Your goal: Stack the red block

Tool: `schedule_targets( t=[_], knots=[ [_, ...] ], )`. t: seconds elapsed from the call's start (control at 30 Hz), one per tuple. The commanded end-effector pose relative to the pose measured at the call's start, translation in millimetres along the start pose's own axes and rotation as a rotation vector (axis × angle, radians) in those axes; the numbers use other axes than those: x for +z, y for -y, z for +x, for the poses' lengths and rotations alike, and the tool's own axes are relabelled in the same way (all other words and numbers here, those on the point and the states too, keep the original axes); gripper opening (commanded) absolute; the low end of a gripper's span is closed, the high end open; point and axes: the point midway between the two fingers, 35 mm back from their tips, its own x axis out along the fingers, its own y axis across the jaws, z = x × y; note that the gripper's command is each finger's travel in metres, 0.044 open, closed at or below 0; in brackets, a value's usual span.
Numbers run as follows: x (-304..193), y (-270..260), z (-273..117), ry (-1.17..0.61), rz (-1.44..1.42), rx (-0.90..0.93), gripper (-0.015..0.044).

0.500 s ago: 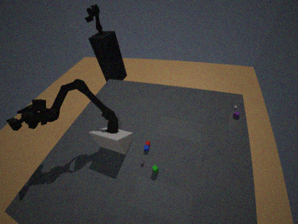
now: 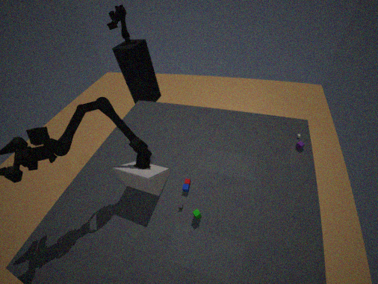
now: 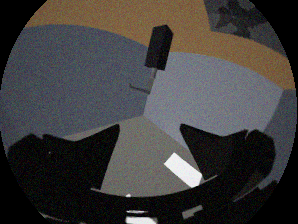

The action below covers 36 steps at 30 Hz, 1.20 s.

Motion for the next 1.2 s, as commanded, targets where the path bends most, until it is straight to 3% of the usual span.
schedule_targets(
  t=[0.0, 0.3, 0.63, 1.17],
  knots=[
    [-33, 51, -18, -0.045, -0.149, -0.146, 0.044],
    [-84, 166, -80, -0.167, -0.456, -0.482, 0.044],
    [-110, 270, -185, -0.356, -0.802, -0.829, 0.044],
    [-88, 358, -389, -0.748, -1.333, -1.334, 0.044]
  ],
)
